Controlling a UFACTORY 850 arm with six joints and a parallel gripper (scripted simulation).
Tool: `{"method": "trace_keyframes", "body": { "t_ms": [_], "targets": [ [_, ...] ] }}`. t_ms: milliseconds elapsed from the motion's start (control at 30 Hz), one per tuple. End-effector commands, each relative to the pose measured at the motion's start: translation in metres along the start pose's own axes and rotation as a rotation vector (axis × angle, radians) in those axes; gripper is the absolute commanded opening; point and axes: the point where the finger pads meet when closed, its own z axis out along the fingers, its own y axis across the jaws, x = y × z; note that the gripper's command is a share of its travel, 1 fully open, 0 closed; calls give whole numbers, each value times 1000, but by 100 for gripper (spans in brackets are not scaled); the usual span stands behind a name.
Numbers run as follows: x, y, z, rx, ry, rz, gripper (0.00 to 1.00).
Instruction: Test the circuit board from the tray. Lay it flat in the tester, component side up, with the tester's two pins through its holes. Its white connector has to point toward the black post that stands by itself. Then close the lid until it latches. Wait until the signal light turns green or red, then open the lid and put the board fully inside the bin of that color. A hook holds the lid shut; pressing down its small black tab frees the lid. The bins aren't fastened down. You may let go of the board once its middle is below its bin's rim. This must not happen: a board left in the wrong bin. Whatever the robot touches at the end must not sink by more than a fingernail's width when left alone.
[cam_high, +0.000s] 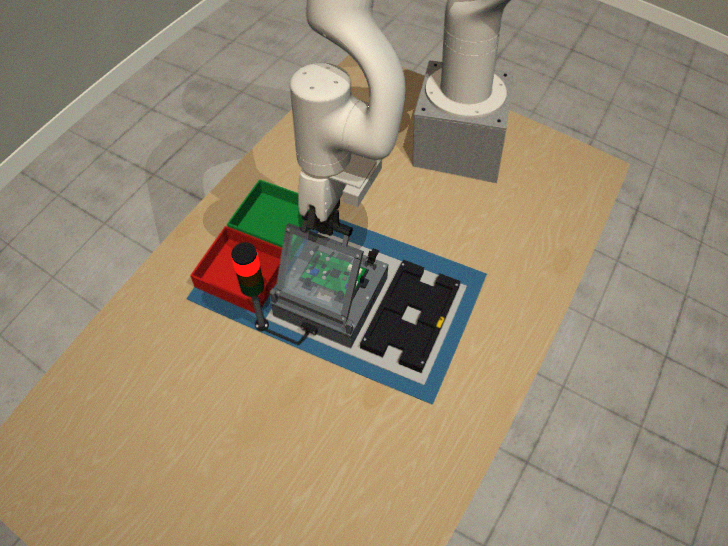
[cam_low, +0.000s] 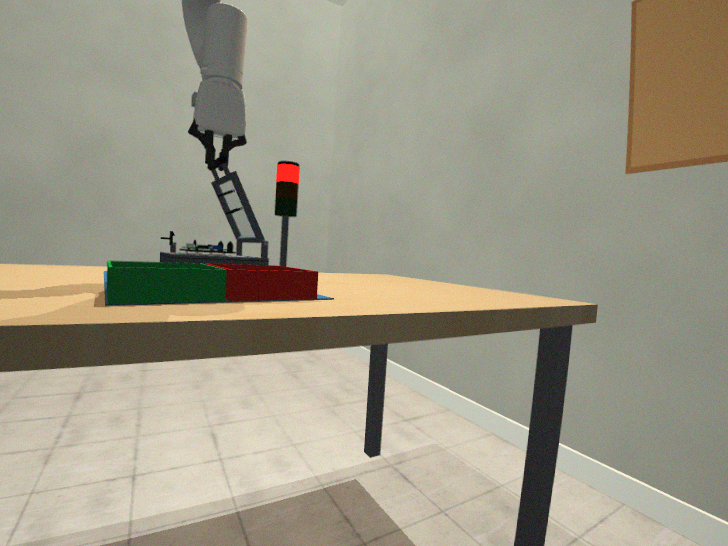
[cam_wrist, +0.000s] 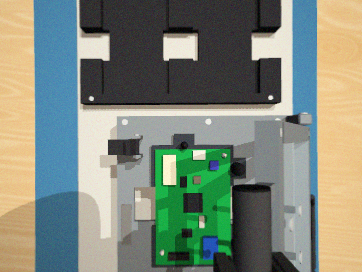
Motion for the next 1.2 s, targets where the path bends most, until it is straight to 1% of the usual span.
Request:
{"method": "trace_keyframes", "body": {
  "t_ms": [0,267,300,1167],
  "targets": [
    [0,5,-3,-2,0,0,0],
    [0,5,-3,-2,0,0,0],
    [0,5,-3,-2,0,0,28],
    [0,5,-3,-2,0,0,28]
  ]
}}
